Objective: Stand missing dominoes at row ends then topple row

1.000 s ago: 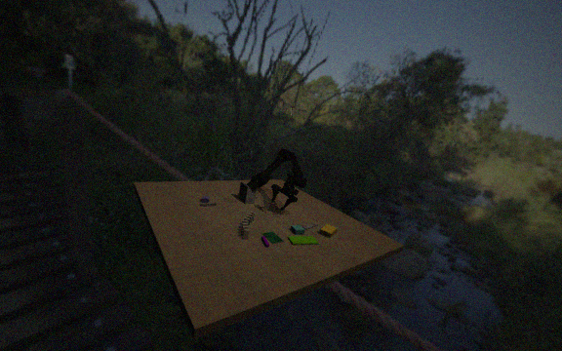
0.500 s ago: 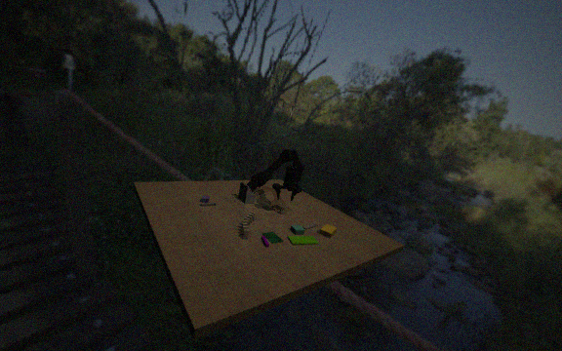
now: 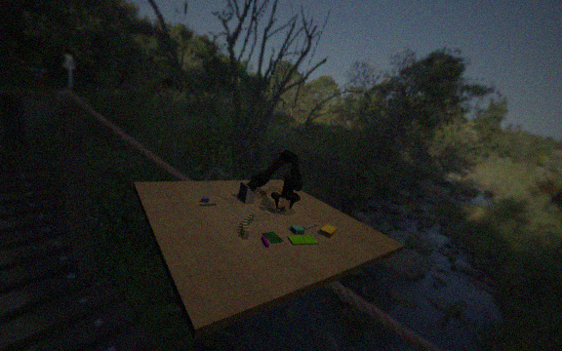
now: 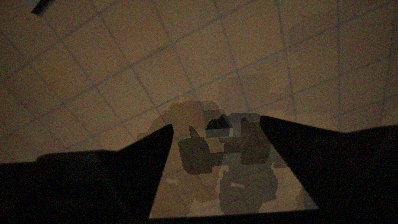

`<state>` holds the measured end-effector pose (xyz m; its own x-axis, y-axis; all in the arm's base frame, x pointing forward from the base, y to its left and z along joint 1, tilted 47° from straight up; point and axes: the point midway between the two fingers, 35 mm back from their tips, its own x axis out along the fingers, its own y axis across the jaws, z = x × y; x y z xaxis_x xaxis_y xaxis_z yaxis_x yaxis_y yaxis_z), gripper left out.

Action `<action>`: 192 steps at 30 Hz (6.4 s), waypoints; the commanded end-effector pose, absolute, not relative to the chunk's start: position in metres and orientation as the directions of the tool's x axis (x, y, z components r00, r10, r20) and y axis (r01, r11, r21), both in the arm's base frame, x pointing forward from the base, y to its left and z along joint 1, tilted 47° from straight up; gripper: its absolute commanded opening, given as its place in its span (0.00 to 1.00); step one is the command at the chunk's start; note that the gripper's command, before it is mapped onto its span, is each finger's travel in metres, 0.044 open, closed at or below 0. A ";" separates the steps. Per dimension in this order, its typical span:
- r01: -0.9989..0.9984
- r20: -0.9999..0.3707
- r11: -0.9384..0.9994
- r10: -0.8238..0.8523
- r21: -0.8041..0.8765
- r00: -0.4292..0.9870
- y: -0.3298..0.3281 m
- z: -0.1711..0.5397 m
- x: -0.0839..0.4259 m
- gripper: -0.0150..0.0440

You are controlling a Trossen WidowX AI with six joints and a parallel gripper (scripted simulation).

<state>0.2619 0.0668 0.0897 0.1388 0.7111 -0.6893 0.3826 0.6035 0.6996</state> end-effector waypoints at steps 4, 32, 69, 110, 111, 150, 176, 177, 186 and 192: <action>0.392 -0.686 0.598 0.716 0.699 0.129 0.076 0.081 0.260 1.00; 0.393 -0.694 0.606 0.708 0.692 0.131 0.060 0.092 0.262 0.44; 0.803 -0.698 0.340 0.705 0.490 0.128 -0.164 -0.004 0.235 0.44; 0.801 -0.693 0.338 0.709 0.495 0.129 -0.082 -0.080 0.246 0.75; 0.801 -0.693 0.338 0.709 0.495 0.129 -0.082 -0.080 0.246 0.79; -0.583 -0.694 0.619 0.709 0.526 0.127 -0.107 -0.014 0.215 0.25; -0.583 -0.694 0.619 0.709 0.526 0.127 -0.107 -0.014 0.215 0.25; -0.583 -0.694 0.619 0.709 0.526 0.127 -0.107 -0.014 0.215 0.25; -0.583 -0.694 0.619 0.709 0.526 0.127 -0.107 -0.014 0.215 0.25; -0.583 -0.694 0.619 0.709 0.526 0.127 -0.107 -0.014 0.215 0.25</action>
